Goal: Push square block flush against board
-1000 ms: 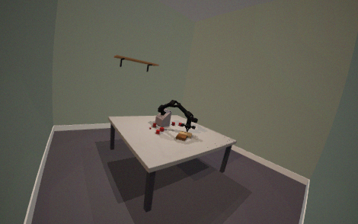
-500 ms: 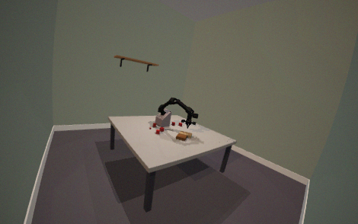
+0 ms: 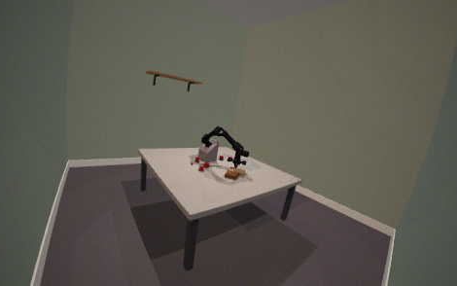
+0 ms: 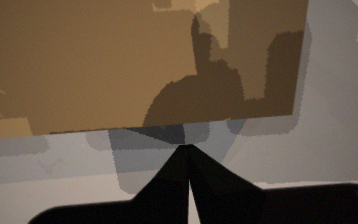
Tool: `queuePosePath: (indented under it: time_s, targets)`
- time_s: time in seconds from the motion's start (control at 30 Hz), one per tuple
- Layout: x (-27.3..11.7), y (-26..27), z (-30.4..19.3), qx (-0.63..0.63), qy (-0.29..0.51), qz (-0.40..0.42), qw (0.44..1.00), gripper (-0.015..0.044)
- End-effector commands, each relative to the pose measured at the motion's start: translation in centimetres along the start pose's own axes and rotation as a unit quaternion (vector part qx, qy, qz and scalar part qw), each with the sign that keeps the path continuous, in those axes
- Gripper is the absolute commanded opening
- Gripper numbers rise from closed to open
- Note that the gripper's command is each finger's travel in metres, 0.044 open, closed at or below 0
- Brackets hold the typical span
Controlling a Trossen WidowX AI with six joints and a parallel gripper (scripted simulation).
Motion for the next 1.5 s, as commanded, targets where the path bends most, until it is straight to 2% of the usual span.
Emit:
queuePosePath:
  time_s: [0.0, 1.47]
  targets:
    - [0.3, 0.1, -0.2, -0.004, -0.004, 0.001, 1.0, 0.0]
    - [0.3, 0.0, 3.0, -0.004, -0.004, 0.002, 1.0, 0.0]
Point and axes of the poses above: the point midway between the two fingers, 35 mm back from their tips, its own x axis out along the fingers, its own y axis across the jaws, z = x × y, the point moved 2 cm from there along -x, back along the fingers, and after that the axes turned 7 degrees about -x, right-handed, at the moved point
